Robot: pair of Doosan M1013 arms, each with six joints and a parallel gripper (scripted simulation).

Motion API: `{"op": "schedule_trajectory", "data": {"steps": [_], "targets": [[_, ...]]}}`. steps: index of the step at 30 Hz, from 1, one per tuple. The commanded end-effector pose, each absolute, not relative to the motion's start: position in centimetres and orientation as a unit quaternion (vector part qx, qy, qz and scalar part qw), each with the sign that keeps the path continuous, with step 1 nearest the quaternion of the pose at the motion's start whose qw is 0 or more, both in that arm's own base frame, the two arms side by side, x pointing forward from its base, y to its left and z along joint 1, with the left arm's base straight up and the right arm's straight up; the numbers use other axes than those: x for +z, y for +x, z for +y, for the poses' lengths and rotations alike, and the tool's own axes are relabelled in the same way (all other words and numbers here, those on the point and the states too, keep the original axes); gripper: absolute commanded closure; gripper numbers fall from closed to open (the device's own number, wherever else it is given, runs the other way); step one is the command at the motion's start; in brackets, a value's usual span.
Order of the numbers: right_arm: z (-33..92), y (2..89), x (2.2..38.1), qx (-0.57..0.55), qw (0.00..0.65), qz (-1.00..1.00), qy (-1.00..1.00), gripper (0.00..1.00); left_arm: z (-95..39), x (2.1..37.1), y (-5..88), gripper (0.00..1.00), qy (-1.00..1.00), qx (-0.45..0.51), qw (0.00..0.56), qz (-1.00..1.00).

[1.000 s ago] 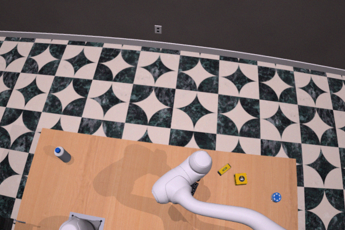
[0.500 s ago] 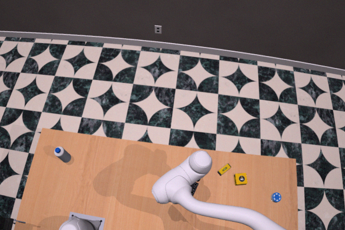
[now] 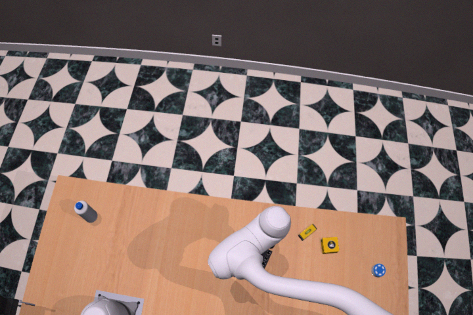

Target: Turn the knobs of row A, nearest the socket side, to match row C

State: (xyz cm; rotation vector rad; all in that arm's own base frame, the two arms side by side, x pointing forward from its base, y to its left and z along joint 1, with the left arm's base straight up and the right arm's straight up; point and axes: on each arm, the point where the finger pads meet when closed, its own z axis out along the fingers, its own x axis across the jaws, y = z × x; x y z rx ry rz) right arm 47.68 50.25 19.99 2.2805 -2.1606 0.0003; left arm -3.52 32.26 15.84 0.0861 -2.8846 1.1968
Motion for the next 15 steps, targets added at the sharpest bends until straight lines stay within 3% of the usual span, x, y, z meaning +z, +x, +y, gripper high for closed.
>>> {"op": "schedule_trajectory", "data": {"steps": [1,15], "targets": [[50.2,47.6,20.1,0.000,-0.001,-0.688,0.726,0.00,32.3,15.9,-3.5,0.00,0.028,0.383,0.009,-0.923],[44.7,40.4,20.1,0.000,-0.001,-0.688,0.726,0.00,32.3,15.9,-3.5,0.00,0.028,0.383,0.009,-0.923]]}}
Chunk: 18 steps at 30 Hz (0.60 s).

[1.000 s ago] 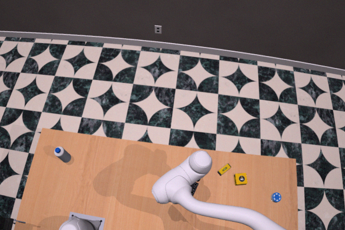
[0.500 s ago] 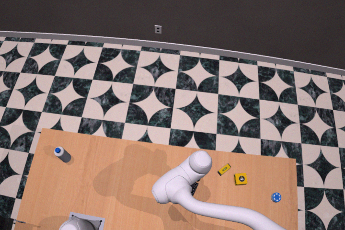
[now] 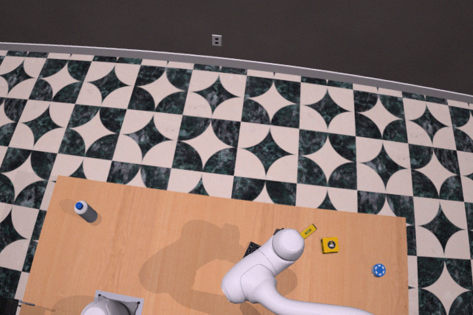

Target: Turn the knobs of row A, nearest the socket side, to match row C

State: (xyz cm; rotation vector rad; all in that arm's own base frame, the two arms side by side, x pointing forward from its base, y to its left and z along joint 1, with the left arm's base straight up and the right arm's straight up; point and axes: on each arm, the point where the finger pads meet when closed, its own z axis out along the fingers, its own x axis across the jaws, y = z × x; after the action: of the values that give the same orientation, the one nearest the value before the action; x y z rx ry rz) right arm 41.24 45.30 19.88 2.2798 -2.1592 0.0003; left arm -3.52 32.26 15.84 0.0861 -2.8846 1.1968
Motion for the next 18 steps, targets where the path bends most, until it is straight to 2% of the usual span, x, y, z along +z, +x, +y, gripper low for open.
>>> {"op": "schedule_trajectory", "data": {"steps": [1,9,18], "targets": [[44.0,39.6,20.1,0.000,-0.001,-0.688,0.726,0.00,32.3,15.9,-3.5,0.00,0.028,0.383,0.009,-0.923],[40.0,34.3,20.1,0.000,-0.001,-0.688,0.726,0.00,32.3,15.9,-3.5,0.00,0.028,0.383,0.009,-0.923],[39.4,33.5,20.1,0.000,-0.001,-0.688,0.726,0.00,32.3,15.9,-3.5,0.00,0.028,0.383,0.009,-0.923]]}}
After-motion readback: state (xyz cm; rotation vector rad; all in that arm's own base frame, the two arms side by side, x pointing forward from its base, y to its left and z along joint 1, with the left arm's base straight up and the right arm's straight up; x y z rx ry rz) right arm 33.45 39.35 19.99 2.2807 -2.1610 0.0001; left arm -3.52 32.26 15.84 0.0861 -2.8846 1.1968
